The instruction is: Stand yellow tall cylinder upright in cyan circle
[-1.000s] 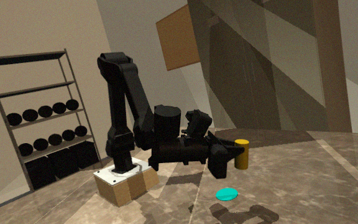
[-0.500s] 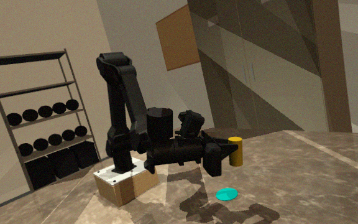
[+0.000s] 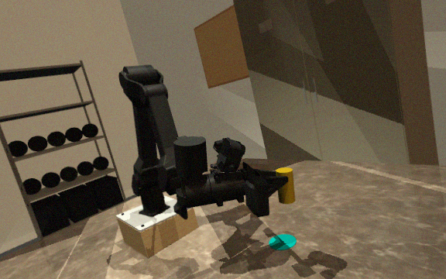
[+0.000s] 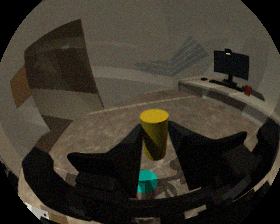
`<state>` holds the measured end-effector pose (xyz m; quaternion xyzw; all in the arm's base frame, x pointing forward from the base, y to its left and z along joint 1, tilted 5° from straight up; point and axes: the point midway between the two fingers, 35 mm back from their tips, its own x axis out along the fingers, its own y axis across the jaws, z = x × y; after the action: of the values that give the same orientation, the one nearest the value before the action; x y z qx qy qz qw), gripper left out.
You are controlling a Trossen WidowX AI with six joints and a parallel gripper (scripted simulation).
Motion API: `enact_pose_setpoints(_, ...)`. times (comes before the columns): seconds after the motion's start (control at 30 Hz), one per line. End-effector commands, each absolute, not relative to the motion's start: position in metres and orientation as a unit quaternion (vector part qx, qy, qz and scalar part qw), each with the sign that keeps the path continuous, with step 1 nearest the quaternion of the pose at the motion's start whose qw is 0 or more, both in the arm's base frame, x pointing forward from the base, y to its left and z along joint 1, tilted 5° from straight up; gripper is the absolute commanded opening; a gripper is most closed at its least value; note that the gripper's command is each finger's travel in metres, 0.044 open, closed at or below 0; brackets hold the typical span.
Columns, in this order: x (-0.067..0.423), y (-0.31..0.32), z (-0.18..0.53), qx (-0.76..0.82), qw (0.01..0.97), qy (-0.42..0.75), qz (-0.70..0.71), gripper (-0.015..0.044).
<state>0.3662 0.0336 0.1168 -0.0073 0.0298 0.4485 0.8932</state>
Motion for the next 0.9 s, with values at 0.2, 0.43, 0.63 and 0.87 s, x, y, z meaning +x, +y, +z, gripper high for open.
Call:
enact_pose_setpoints(0.2, 0.352, 0.033, 0.118, -0.010, 0.886, 0.015, 0.463, 0.0105)
enact_pose_setpoints(0.43, 0.343, 0.034, 0.119, -0.013, 0.882, 0.005, 0.472, 0.0105)
enact_pose_setpoints(0.63, 0.335, 0.034, 0.120, -0.016, 0.877, -0.002, 0.479, 0.0105)
enact_pose_setpoints(0.87, 0.327, 0.034, 0.120, -0.020, 0.874, -0.008, 0.486, 0.0105)
